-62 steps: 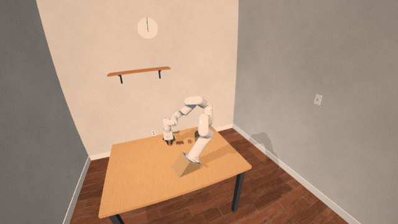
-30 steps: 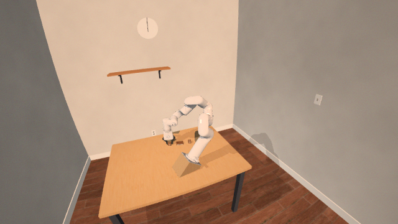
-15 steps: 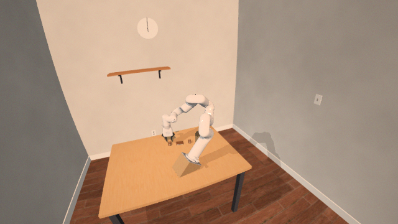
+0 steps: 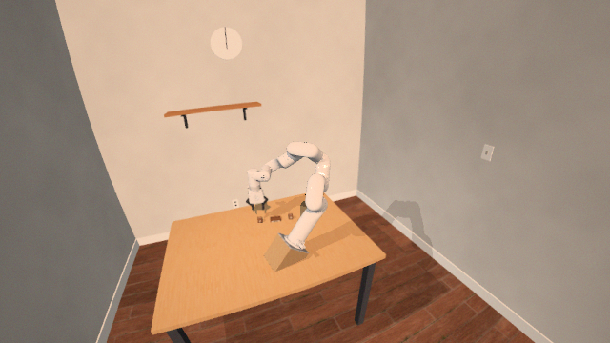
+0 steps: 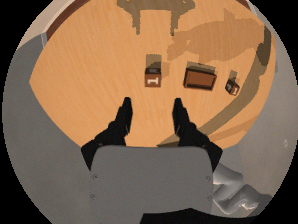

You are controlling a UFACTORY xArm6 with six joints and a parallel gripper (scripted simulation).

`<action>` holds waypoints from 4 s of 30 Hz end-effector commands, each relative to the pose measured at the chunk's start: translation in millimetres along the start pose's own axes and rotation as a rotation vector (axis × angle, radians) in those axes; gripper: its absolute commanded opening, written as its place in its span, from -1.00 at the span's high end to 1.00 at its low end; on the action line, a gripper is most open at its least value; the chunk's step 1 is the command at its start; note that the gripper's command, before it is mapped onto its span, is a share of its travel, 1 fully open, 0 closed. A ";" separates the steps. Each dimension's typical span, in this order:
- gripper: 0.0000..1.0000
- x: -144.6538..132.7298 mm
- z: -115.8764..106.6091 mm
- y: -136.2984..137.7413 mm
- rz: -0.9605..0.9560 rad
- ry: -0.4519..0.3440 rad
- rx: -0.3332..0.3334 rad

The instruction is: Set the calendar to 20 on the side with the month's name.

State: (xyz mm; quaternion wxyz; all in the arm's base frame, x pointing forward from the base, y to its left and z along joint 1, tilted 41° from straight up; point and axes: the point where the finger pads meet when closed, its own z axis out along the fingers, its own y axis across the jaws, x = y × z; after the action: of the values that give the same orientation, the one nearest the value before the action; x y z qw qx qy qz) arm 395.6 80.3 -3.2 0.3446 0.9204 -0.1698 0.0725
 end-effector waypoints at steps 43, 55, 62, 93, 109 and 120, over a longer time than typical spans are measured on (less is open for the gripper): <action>-1.00 18.4 -6.6 80.7 -0.545 0.002 0.012; -1.00 19.2 -4.3 130.7 -0.889 0.005 0.013; -1.00 16.3 -1.5 158.0 -1.086 0.006 0.011; 0.01 0.0 8.9 219.5 -1.571 0.004 0.000; 0.01 0.0 8.9 219.5 -1.571 0.004 0.000; 0.01 0.0 8.9 219.5 -1.571 0.004 0.000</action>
State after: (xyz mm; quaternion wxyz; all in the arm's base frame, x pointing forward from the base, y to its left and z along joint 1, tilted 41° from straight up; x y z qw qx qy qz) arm 315.2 -80.8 123.2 0.2948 0.7706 0.5313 -0.1923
